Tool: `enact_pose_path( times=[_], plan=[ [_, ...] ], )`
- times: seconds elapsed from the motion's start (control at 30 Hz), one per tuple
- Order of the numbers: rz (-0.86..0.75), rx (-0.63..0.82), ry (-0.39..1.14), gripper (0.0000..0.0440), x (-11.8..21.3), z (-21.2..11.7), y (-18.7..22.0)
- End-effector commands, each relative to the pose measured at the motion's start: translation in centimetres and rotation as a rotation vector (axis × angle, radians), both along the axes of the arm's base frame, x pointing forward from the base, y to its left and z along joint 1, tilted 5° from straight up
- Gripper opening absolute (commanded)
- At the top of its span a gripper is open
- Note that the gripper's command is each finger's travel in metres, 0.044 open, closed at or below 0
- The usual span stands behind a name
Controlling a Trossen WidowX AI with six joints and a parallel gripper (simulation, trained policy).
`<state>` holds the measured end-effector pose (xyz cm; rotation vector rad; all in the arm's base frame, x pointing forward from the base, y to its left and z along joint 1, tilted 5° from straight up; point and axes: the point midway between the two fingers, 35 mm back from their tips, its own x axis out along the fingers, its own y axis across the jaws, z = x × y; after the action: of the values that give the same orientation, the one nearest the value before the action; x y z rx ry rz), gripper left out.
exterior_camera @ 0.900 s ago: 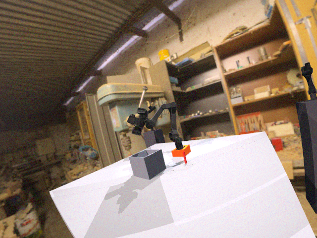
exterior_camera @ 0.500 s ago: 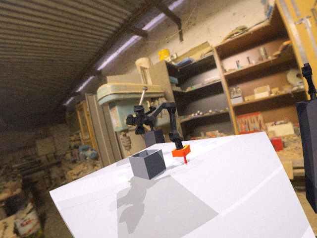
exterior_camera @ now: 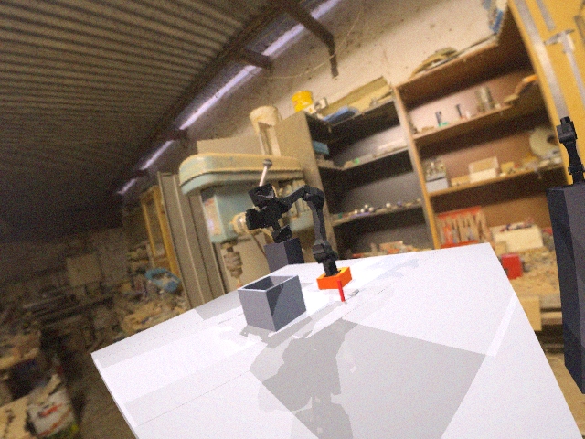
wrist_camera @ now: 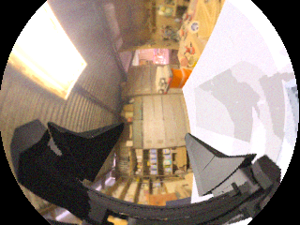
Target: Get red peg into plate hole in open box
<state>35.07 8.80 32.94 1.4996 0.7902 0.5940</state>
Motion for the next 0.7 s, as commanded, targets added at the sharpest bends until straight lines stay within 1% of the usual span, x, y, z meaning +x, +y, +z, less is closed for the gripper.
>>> enact_pose_path(
  times=[0.0,0.33,0.67],
  plan=[
    [0.005,-0.005,0.073,0.0440,-0.6,-0.4,1.3],
    [0.007,-0.047,0.418,0.0440,-3.5,-5.3,4.7],
    [-0.015,-0.142,0.752,0.0440,-7.8,-10.6,6.3]
  ],
)
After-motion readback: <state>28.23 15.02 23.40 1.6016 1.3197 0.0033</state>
